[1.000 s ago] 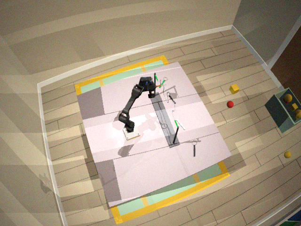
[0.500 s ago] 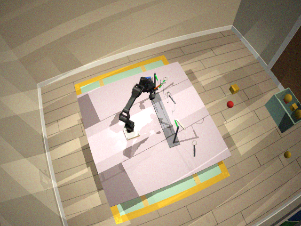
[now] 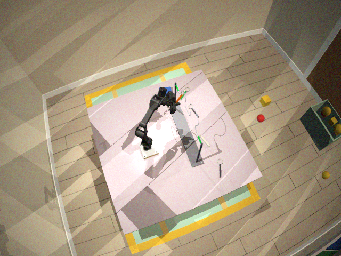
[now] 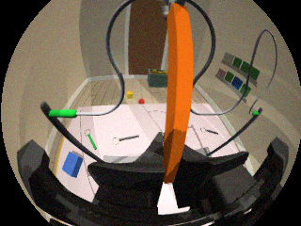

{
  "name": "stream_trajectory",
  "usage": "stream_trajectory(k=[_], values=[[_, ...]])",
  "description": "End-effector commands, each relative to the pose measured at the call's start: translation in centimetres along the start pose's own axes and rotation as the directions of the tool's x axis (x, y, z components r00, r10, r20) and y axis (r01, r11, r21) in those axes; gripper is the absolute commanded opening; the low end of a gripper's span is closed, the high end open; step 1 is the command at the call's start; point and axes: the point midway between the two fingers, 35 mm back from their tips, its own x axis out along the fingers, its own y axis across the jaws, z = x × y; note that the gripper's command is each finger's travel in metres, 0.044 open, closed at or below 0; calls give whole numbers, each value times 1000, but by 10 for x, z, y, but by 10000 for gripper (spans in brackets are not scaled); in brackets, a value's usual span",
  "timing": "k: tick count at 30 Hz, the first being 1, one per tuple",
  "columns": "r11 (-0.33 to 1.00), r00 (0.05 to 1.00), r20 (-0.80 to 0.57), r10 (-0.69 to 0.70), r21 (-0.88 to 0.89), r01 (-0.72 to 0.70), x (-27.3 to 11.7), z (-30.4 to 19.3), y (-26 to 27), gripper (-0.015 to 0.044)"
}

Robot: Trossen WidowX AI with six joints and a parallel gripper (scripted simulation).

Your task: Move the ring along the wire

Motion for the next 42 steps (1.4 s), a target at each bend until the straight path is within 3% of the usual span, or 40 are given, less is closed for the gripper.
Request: stream_trajectory(k=[1, 20, 42], values=[[997, 999, 10, -41, -72, 42, 1, 0, -5, -150], [882, 970, 103, -220, -403, 243, 1, 7, -33, -150], [569, 891, 276, -360, -692, 445, -7, 26, -58, -150]])
